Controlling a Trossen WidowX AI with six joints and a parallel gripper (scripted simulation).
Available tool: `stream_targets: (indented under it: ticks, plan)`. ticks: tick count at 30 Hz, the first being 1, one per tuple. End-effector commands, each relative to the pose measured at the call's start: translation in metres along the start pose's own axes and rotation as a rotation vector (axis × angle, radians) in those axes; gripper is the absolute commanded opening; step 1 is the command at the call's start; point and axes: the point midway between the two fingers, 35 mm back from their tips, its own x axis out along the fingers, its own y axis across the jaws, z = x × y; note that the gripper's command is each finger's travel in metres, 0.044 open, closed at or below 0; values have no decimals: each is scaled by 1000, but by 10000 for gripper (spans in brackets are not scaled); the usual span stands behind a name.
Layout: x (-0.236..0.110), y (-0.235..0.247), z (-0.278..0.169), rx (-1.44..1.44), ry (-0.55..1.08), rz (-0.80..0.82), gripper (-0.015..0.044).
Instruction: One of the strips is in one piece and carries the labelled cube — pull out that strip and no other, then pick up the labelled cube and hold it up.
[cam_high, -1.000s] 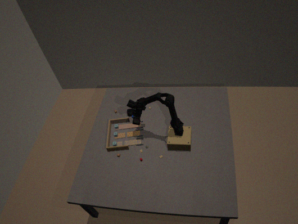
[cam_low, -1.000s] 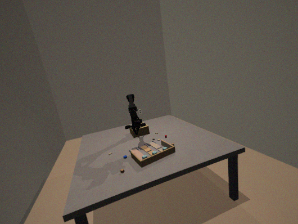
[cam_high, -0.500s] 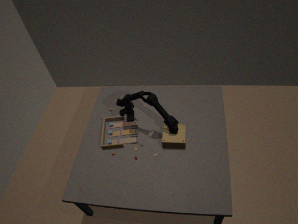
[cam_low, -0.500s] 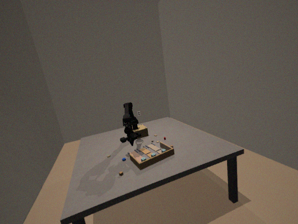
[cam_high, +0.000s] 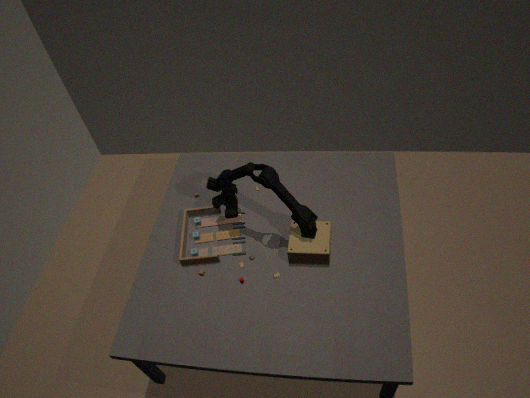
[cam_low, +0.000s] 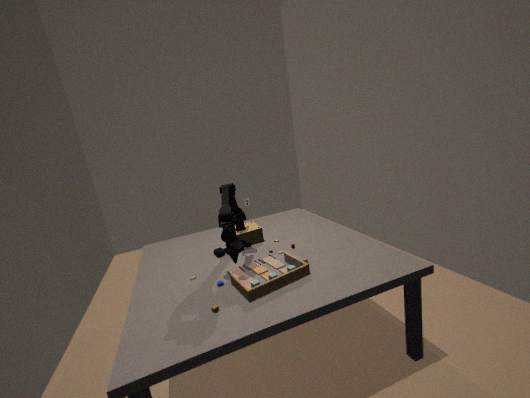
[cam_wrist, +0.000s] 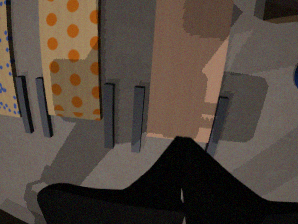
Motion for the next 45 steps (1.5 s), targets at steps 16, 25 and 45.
stream_targets:
  ticks: [16,25,45]
  plan:
    - [31,-2,1,-3,2,-3,0]
    - [46,-2,1,-3,2,-3,0]
    - [49,-2,1,-3,2,-3,0]
